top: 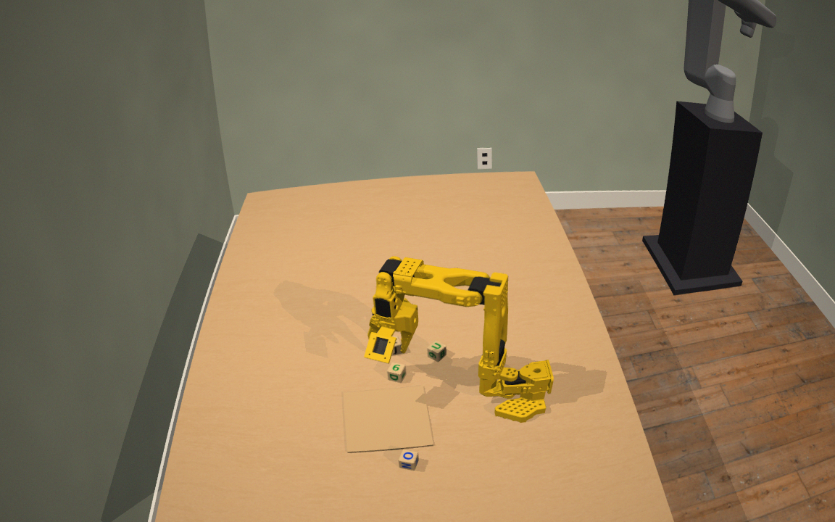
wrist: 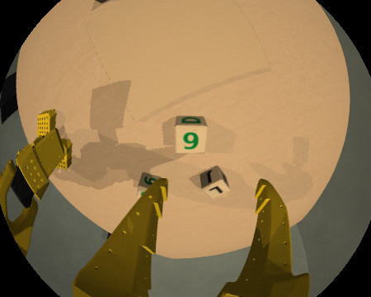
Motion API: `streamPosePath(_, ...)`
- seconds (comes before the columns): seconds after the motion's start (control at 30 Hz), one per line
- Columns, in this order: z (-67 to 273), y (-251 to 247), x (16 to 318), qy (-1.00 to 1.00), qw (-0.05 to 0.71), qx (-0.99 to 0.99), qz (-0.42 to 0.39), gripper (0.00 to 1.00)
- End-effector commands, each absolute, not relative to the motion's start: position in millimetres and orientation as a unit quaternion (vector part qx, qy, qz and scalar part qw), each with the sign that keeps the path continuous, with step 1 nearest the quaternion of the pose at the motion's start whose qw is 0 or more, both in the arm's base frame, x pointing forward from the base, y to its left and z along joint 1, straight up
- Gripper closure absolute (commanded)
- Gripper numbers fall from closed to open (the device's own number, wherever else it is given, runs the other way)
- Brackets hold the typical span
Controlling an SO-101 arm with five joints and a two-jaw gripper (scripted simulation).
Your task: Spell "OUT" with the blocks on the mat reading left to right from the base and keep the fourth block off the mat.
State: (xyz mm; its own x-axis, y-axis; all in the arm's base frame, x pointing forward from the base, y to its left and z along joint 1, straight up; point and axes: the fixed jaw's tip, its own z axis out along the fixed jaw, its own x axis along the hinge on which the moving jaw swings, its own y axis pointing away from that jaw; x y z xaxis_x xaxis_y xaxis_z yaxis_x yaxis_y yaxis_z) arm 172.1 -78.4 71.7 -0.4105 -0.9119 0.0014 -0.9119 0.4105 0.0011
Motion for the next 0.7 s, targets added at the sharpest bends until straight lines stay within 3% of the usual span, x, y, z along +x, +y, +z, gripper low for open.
streamPosePath(0.0,84.6,-81.6,177.5,-0.839,-0.02,0.542,0.032,0.67)
streamPosePath(0.67,98.1,-82.6,179.6,-0.837,-0.042,0.541,0.066,0.67)
